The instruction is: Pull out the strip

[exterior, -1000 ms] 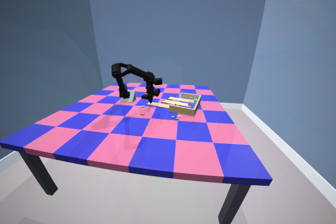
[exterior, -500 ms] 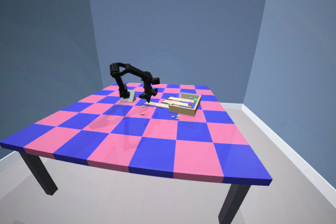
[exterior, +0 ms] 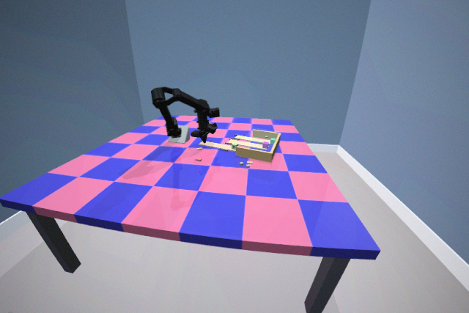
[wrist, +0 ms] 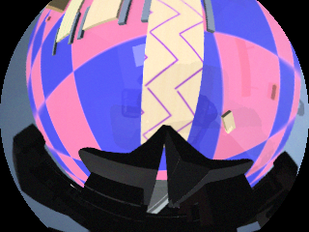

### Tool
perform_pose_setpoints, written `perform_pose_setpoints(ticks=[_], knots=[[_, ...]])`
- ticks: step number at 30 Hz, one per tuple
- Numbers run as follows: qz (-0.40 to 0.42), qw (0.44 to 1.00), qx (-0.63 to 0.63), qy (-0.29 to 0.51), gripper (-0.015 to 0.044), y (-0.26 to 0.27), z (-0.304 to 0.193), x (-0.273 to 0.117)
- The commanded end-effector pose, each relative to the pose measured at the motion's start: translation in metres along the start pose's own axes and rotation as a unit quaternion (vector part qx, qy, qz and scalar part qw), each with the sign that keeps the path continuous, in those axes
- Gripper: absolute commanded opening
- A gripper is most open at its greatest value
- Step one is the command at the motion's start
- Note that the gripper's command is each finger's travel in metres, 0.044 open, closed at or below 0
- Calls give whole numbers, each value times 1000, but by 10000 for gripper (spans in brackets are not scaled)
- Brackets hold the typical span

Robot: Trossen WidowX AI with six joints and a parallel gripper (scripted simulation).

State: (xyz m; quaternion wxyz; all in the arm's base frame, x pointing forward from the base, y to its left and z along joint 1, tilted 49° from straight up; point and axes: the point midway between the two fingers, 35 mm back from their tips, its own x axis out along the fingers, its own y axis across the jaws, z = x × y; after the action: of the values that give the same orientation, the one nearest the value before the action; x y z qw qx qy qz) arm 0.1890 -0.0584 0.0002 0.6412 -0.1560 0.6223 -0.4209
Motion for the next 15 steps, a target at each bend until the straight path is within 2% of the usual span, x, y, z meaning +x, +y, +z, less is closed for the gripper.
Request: perform_pose_setpoints(ticks=[1, 15], knots=[[-4, 1000, -5, 13, 0, -2, -14, 4], [-4, 1000, -5, 14, 0, -2, -20, 4]])
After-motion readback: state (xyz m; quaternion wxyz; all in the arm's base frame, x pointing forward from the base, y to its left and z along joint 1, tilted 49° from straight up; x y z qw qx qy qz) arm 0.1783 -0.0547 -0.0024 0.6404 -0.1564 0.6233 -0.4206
